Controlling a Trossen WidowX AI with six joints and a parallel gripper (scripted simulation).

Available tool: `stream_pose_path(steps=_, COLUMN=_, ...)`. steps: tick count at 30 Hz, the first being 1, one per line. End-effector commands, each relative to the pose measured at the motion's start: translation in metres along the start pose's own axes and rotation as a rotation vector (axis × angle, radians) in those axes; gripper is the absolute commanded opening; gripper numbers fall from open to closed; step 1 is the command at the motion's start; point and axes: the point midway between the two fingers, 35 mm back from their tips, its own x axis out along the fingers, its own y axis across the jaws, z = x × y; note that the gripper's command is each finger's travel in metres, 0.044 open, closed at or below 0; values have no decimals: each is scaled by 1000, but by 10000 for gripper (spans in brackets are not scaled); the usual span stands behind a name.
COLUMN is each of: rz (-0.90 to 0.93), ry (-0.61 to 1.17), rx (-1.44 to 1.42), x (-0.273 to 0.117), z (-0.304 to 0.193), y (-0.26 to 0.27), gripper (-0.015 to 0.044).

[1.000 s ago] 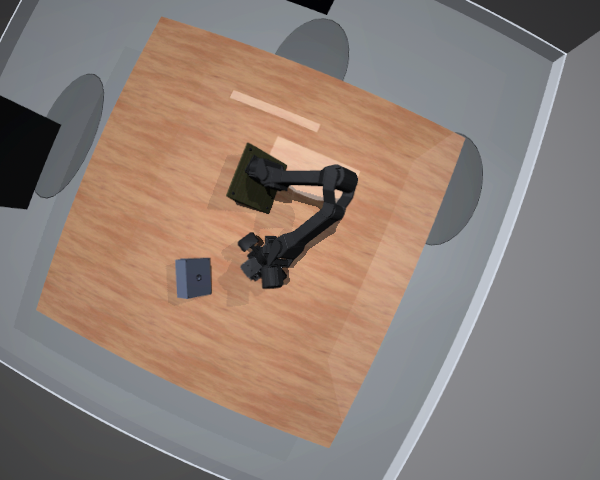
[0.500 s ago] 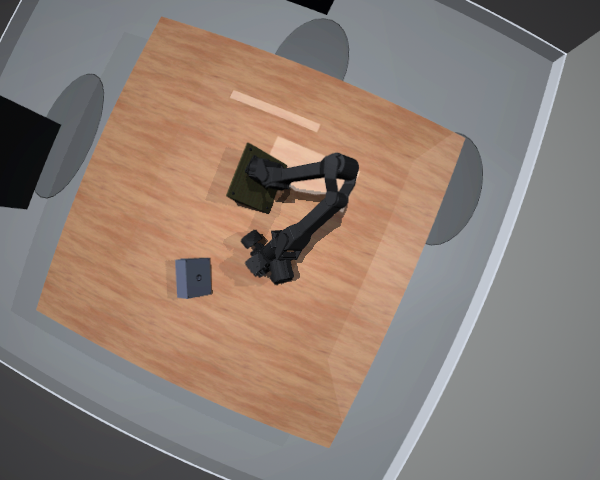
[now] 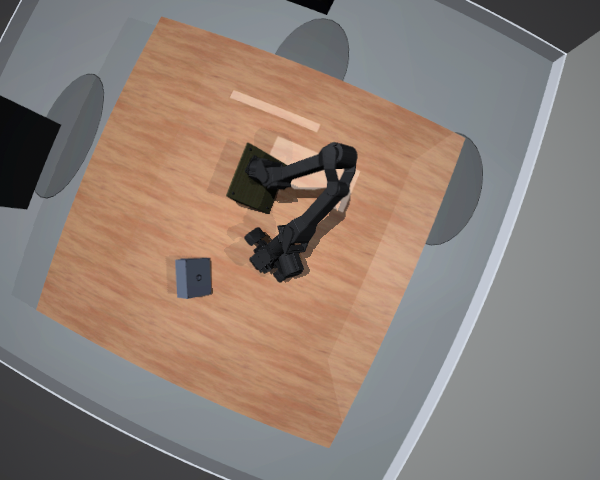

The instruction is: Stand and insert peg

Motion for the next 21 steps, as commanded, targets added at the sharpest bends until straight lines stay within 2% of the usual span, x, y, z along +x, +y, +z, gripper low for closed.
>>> stream_pose_path(steps=1, rz=8, ry=-44, rx=2, x=-4, z=-1, y=1, gripper=49)
stream_pose_path(steps=21, rz=8, ry=-216, rx=5, x=-15, z=-8, y=1, gripper=49)
